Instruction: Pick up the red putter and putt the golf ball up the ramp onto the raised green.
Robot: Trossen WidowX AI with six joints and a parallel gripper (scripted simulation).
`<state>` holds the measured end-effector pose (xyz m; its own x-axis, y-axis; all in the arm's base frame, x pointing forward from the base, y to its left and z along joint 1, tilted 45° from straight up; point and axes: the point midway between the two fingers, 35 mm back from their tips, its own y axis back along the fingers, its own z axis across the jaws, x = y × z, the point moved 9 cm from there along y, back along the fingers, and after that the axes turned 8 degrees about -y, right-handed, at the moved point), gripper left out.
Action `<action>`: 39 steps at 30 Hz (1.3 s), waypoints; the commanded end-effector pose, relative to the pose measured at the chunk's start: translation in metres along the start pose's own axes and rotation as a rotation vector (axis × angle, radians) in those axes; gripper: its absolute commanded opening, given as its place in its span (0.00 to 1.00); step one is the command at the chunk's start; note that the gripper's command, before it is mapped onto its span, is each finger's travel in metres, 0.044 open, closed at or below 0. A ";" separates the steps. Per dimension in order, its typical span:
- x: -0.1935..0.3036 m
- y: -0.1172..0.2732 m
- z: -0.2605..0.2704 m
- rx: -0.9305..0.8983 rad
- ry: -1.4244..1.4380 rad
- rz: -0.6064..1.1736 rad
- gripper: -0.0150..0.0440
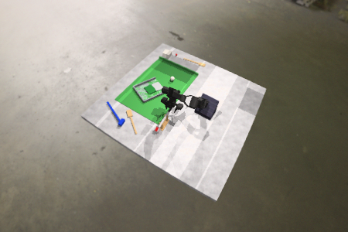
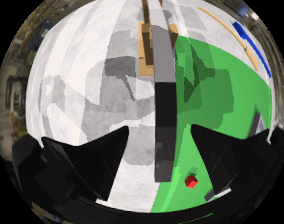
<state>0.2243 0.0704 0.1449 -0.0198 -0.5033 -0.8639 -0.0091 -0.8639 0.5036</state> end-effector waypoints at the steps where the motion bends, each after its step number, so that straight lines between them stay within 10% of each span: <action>1: 0.000 0.000 0.000 0.000 0.001 0.000 0.69; 10: 0.000 0.000 0.000 0.000 0.001 0.000 0.29; 39: -0.021 0.086 0.001 -0.001 -0.004 0.012 0.25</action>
<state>0.2246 0.0186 0.1929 -0.0258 -0.5218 -0.8527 -0.0039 -0.8529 0.5220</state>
